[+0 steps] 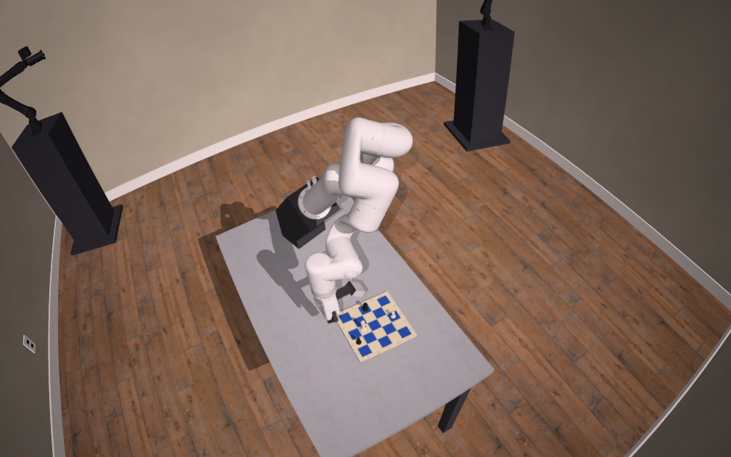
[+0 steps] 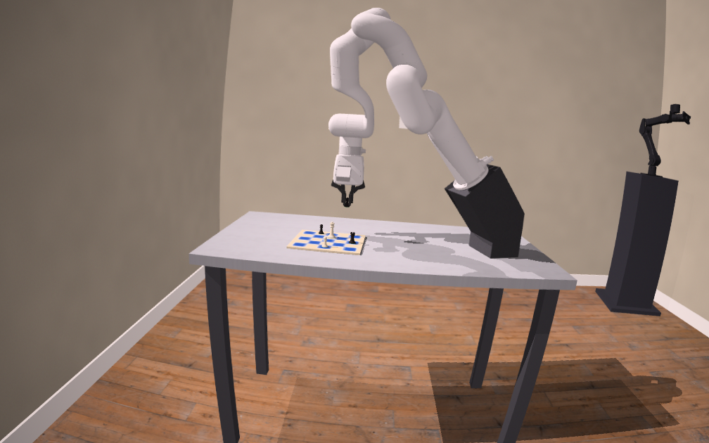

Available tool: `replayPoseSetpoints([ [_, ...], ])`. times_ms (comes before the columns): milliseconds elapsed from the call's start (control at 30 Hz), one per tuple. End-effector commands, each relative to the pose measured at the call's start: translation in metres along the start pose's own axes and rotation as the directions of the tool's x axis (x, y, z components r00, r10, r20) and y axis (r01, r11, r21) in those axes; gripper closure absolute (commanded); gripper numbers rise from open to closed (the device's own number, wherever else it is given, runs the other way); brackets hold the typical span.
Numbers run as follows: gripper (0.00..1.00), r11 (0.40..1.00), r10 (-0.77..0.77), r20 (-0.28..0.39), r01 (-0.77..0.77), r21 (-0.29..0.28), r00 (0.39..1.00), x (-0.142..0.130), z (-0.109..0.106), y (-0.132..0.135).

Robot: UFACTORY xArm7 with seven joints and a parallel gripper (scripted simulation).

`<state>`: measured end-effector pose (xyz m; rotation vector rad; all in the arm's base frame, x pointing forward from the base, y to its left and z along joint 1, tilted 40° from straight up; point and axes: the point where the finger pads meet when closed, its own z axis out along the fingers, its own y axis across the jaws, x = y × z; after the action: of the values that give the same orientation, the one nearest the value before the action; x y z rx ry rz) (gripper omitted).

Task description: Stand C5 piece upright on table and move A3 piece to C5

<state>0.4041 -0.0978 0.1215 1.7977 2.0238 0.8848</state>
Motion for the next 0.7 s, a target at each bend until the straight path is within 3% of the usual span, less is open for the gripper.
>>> replayPoseSetpoints([
  [0,1.0,1.0,0.0,0.002,0.0,-0.002,1.0,-0.001,0.011,0.001],
  [300,1.0,1.0,0.0,0.002,0.0,-0.002,1.0,-0.001,0.052,0.001],
  [667,1.0,1.0,0.0,0.002,0.0,-0.002,1.0,-0.001,0.085,0.001],
])
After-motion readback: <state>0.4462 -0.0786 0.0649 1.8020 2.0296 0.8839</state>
